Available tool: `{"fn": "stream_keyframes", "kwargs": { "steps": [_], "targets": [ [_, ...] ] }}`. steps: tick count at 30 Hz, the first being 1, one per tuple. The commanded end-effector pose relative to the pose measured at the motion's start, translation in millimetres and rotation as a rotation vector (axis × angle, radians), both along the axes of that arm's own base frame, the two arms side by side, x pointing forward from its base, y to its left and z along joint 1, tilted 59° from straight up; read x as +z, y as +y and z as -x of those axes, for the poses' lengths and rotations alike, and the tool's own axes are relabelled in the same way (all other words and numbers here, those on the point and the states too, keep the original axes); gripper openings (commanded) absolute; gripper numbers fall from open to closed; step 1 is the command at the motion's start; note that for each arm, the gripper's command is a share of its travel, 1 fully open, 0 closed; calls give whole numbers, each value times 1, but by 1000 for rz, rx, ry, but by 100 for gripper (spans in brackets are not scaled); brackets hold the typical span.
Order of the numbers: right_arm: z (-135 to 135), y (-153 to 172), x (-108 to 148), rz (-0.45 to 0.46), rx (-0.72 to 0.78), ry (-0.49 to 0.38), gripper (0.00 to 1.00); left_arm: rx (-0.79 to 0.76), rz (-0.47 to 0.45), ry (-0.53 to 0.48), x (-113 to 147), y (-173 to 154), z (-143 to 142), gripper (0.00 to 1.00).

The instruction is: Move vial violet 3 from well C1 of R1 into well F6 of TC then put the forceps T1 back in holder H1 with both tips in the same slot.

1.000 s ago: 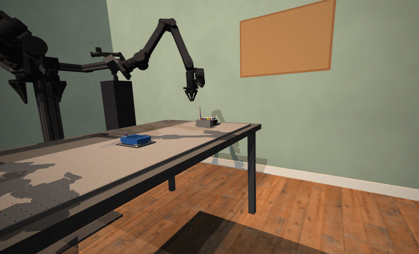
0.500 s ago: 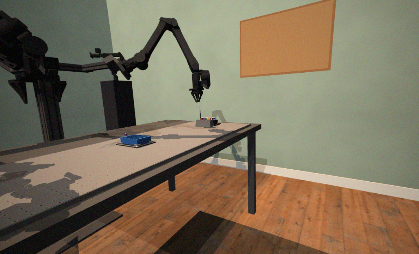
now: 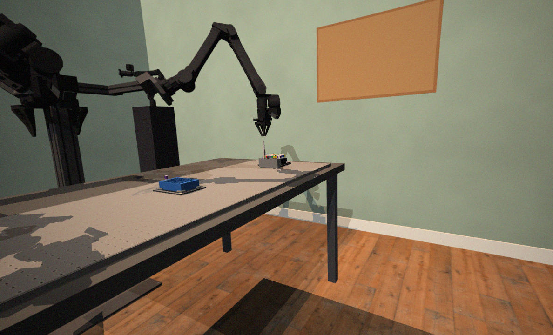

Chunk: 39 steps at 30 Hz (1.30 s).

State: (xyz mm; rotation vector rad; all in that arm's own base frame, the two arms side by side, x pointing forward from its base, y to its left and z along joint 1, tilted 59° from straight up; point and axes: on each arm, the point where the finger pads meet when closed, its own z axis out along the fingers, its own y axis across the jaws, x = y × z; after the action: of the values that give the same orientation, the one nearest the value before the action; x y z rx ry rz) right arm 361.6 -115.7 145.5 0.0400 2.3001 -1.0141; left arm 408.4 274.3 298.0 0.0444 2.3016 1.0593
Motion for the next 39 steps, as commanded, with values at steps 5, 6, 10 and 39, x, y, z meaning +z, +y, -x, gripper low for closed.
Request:
{"fn": "stream_keyframes", "kwargs": {
  "steps": [5,6,10,39],
  "targets": [
    [-7,2,13,-5,-5,-47,100,-17,0,14,-5,-4,-10,24],
    [-7,2,13,-5,-5,-47,100,-18,0,14,-5,-4,-10,24],
    [-7,2,13,-5,-5,-47,100,-13,2,14,-8,-4,-9,24],
    [-7,2,13,-5,-5,-47,100,-9,8,10,-12,-5,-8,24]
  ]
}}
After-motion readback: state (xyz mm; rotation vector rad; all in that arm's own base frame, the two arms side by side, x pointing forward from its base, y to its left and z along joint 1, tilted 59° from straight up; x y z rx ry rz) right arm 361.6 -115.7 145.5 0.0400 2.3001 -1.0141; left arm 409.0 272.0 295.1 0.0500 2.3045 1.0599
